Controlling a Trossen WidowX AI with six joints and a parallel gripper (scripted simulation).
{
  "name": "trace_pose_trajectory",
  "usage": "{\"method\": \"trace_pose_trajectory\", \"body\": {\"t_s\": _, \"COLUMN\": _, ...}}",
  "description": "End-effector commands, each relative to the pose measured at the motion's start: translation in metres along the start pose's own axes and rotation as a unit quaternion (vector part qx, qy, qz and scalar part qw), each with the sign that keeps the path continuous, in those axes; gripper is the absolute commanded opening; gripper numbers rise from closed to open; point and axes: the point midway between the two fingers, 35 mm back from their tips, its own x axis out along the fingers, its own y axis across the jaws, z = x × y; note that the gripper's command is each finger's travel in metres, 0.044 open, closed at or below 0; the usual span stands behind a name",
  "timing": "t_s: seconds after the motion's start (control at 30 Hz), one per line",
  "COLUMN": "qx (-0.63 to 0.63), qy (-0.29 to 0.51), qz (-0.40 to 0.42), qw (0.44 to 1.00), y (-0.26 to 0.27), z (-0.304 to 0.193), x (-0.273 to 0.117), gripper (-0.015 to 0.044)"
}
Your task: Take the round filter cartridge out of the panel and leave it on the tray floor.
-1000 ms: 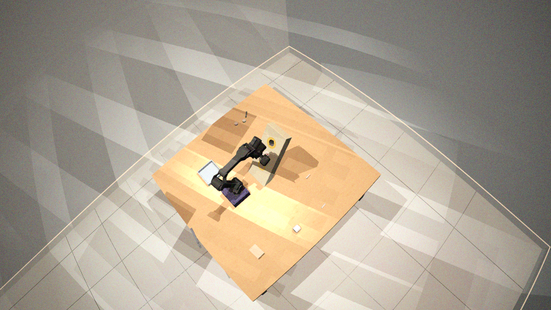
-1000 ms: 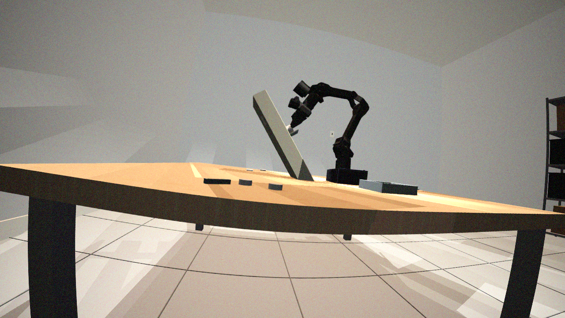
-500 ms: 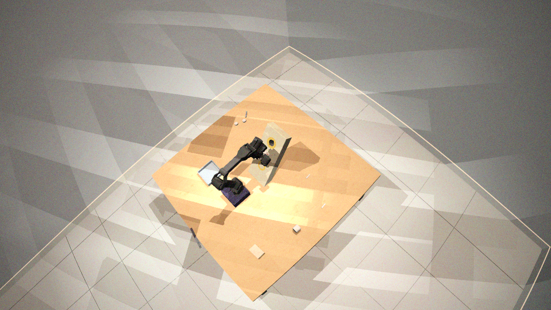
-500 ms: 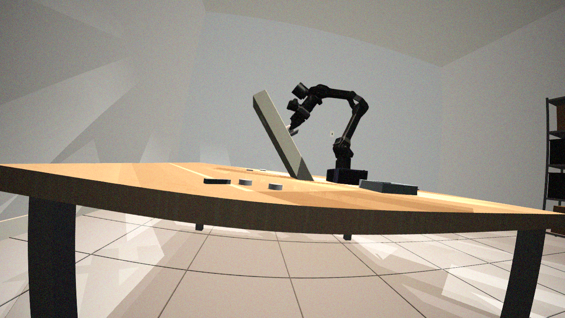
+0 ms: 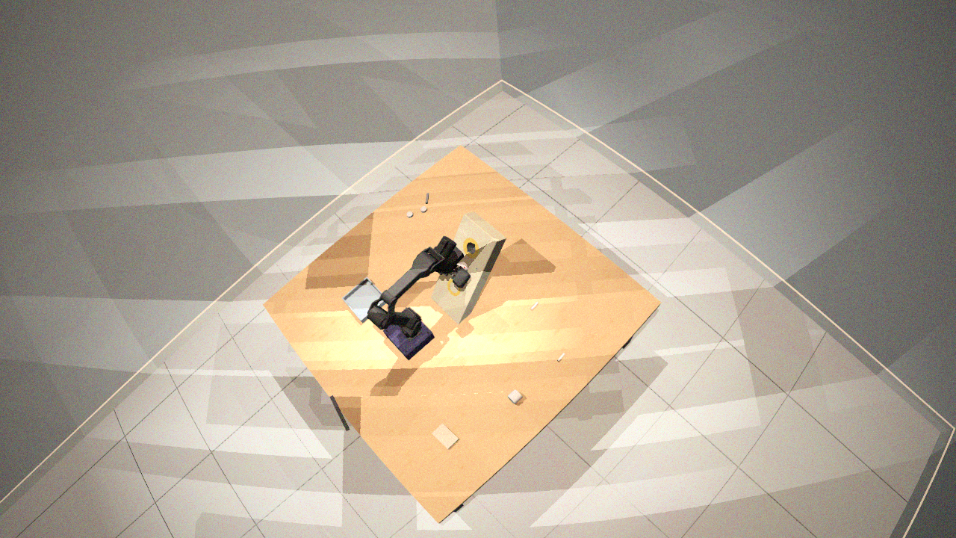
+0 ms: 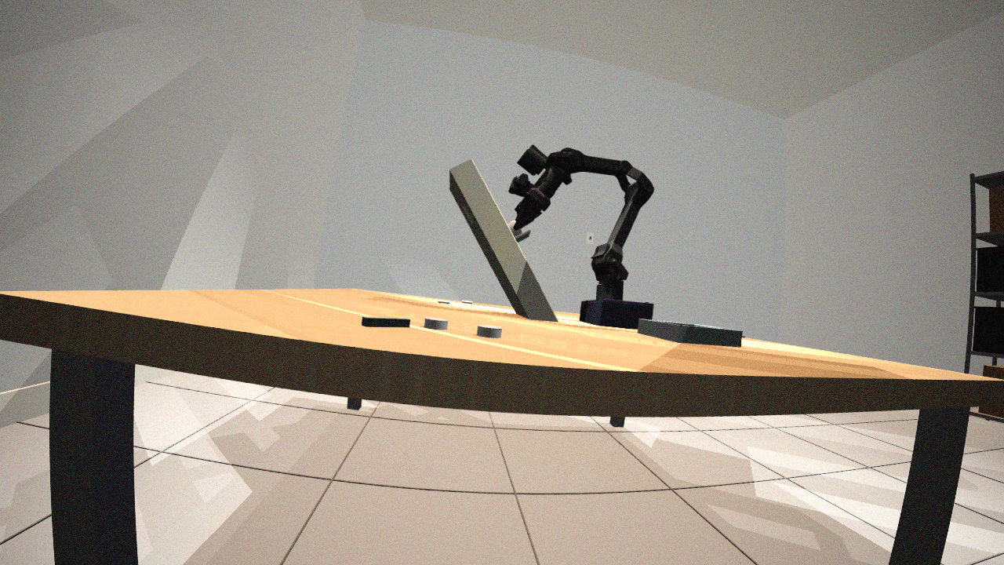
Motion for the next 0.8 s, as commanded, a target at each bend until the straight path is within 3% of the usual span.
{"method": "trace_pose_trajectory", "body": {"t_s": 0.0, "qx": 0.001, "qy": -0.005, "qz": 0.0, "qw": 1.0, "y": 0.0, "z": 0.014, "x": -0.006, "gripper": 0.0}}
{"method": "trace_pose_trajectory", "body": {"t_s": 0.77, "qx": 0.001, "qy": -0.003, "qz": 0.001, "qw": 1.0, "y": 0.0, "z": 0.022, "x": -0.098, "gripper": 0.0}}
